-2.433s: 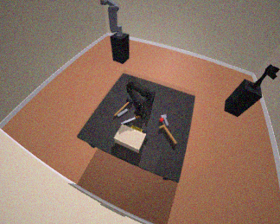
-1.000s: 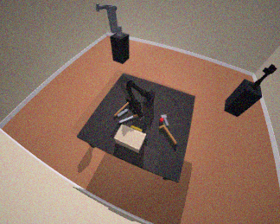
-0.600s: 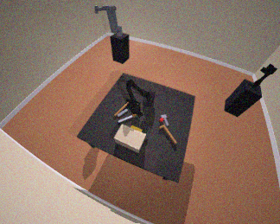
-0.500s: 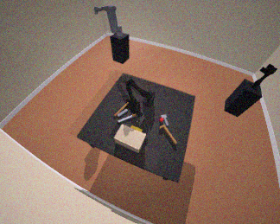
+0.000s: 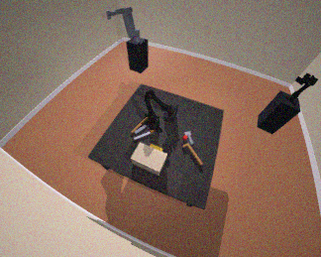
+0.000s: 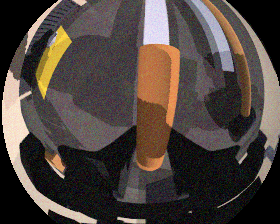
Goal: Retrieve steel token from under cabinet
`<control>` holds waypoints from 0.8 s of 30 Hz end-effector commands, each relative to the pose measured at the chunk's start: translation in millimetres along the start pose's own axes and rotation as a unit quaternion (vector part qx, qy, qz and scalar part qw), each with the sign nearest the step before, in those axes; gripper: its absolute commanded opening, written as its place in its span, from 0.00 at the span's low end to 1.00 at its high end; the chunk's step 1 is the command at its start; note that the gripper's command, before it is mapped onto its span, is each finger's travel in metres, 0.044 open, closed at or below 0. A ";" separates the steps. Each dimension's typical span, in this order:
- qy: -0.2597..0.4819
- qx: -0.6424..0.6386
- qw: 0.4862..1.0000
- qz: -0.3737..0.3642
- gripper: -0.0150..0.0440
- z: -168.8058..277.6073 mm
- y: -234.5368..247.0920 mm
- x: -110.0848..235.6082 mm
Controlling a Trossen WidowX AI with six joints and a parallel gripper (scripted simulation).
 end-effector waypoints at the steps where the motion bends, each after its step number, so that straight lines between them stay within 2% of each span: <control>1: -0.009 -0.001 1.000 -0.002 0.25 -4.6 -4.5 3.3; 24: -0.009 -0.001 1.000 -0.002 0.25 -23.8 -26.1 3.6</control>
Point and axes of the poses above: the point midway between the two fingers, 35 mm back from their tips, its own x axis back along the fingers, its own y axis across the jaws, z = x × y, the point moved 10 cm from there along x, back along the fingers, and after that the axes turned 9 degrees about -x, right-handed, at the moved point
